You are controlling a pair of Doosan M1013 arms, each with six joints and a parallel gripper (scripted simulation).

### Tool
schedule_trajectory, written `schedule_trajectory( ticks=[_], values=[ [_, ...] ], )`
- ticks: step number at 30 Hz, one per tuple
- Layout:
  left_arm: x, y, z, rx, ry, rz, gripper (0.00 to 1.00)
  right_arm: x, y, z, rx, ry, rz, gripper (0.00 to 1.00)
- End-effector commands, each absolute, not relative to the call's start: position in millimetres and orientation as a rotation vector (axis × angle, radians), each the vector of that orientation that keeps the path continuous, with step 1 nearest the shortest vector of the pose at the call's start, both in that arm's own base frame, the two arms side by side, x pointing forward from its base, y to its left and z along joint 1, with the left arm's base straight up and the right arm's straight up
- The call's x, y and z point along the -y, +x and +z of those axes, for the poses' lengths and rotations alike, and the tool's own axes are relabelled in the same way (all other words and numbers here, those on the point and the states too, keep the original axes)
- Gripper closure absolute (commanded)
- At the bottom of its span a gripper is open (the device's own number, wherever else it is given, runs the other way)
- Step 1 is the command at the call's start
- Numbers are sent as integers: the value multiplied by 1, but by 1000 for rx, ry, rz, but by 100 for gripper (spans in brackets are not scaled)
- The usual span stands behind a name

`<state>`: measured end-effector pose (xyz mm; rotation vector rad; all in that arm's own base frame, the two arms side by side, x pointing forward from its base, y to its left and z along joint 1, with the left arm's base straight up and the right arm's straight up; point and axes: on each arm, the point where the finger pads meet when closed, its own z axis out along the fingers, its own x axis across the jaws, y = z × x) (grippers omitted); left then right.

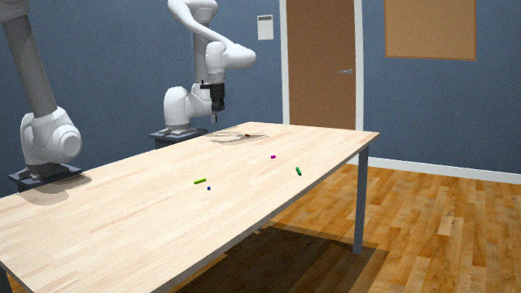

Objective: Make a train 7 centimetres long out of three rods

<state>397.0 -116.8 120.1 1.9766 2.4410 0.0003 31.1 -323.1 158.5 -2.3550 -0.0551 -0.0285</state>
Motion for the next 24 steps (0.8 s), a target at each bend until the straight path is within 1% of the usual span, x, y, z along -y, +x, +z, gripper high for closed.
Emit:
schedule_trajectory(
  ticks=[1,6,19,24],
  values=[
    [117,397,116,-2441,1977,1,76,323,31,159,55,-2356,-29,0],
    [117,397,108,-2441,1977,1,76,323,31,159,55,-2356,-29,0],
    [117,397,53,-2441,1977,1,76,323,31,159,55,-2356,-29,0],
    [117,398,44,-2441,1977,1,76,323,31,159,55,-2356,-29,0]
  ],
)
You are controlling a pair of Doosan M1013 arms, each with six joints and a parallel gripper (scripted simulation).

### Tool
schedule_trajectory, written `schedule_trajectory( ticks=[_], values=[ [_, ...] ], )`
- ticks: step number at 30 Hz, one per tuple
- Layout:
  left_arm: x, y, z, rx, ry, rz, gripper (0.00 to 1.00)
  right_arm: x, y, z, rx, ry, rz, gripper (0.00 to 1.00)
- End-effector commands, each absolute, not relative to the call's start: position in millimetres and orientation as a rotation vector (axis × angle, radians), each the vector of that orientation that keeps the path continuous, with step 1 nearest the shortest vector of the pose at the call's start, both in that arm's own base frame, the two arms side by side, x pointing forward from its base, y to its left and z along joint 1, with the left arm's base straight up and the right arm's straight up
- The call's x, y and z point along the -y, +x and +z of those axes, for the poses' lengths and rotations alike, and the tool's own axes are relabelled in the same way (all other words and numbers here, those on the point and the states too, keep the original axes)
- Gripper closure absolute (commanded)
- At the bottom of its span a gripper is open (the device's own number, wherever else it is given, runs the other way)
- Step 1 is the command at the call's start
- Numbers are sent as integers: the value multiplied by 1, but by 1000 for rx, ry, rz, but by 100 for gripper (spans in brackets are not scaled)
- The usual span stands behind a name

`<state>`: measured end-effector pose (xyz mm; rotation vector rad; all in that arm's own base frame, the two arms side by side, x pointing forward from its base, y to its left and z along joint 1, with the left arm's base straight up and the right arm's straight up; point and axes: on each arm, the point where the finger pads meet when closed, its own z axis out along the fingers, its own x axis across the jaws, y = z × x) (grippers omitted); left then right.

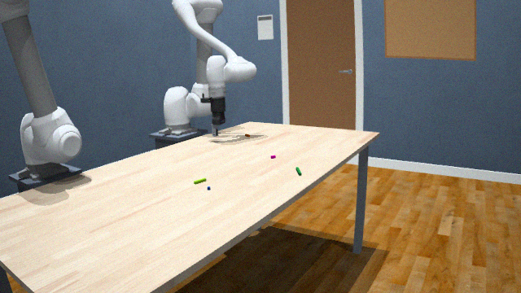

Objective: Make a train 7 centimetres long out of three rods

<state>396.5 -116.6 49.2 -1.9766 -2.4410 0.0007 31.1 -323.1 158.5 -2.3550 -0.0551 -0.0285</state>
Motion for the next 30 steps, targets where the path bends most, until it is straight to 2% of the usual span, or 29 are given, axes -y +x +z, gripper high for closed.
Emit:
schedule_trajectory(
  ticks=[1,30],
  values=[
    [117,398,41,2442,-1978,-1,76,323,31,159,55,-2356,-29,0],
    [117,398,33,2442,-1978,-1,76,323,31,159,55,-2356,-29,0]
  ],
)
